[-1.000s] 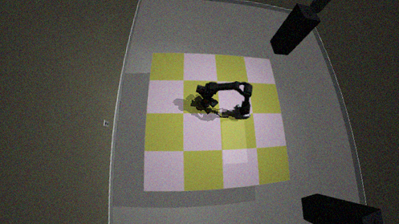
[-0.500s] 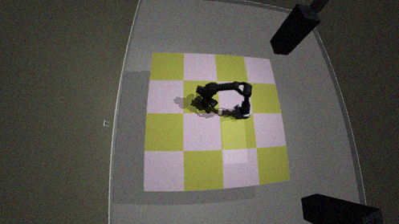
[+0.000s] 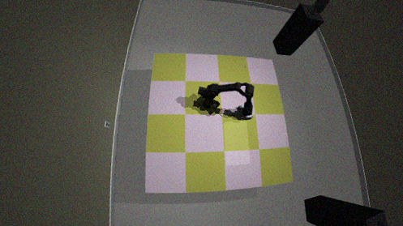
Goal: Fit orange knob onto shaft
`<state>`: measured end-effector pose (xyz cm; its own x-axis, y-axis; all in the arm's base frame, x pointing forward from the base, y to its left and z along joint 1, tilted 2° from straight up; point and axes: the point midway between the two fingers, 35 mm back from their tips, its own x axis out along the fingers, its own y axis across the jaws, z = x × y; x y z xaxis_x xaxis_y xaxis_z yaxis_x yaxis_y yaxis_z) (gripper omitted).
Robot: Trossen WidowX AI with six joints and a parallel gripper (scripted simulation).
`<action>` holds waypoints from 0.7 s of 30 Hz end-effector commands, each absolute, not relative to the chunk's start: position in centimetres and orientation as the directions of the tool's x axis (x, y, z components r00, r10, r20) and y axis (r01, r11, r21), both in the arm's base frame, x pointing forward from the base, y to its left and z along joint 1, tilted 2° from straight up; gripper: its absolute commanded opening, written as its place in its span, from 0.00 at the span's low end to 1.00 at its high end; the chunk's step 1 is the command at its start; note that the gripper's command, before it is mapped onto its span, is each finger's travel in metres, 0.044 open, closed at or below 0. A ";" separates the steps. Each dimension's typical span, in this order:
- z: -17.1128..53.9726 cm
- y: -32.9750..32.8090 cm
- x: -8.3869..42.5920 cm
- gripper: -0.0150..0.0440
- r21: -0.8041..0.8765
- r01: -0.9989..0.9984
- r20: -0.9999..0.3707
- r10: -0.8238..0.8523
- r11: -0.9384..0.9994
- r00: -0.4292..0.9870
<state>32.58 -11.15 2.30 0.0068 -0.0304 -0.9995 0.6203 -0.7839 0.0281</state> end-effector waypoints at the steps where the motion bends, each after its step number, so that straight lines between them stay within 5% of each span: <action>1: 2.3 -11.2 32.6 0.30 0.029 0.620 -0.999 -0.031 -0.784 0.008; 16: 2.3 -11.2 32.6 0.97 0.029 0.620 -0.999 -0.031 -0.784 0.008; 21: 2.3 -11.2 32.6 1.00 0.029 0.620 -0.999 -0.031 -0.784 0.008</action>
<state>32.61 -11.16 2.33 0.0078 -0.0309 -0.9995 0.6202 -0.7839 0.0291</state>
